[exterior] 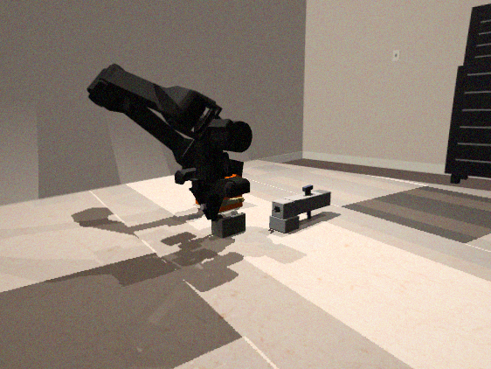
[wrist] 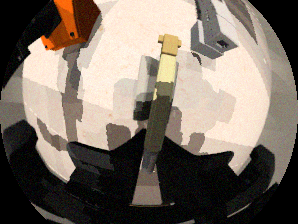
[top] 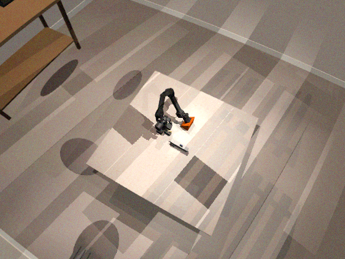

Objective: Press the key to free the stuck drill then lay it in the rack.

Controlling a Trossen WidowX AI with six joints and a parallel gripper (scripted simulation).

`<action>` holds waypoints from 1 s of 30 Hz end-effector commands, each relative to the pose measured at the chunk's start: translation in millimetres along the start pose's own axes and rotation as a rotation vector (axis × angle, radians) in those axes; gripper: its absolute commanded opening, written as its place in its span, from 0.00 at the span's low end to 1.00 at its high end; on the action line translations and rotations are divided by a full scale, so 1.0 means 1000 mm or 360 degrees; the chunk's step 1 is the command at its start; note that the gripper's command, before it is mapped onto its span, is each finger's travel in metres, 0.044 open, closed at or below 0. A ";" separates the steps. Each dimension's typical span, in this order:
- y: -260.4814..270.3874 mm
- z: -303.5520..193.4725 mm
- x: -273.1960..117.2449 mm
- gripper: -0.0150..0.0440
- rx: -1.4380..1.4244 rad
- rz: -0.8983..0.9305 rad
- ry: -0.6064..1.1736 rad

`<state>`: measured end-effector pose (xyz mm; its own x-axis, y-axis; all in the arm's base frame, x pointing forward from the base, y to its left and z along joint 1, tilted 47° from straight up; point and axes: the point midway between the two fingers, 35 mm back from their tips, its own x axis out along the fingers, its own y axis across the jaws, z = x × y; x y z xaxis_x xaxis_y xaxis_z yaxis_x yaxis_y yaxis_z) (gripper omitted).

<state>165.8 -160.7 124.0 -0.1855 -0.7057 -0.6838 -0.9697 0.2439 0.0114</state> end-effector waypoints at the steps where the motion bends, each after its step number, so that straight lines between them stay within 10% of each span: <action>1: 0.001 -0.001 0.007 0.25 -0.0005 -0.0005 0.0005; 30: 0.001 -0.002 0.037 0.25 -0.0005 -0.0006 0.0008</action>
<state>159.3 -184.2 104.5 -0.1816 -0.7107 -0.6797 -0.9718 0.2353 0.0136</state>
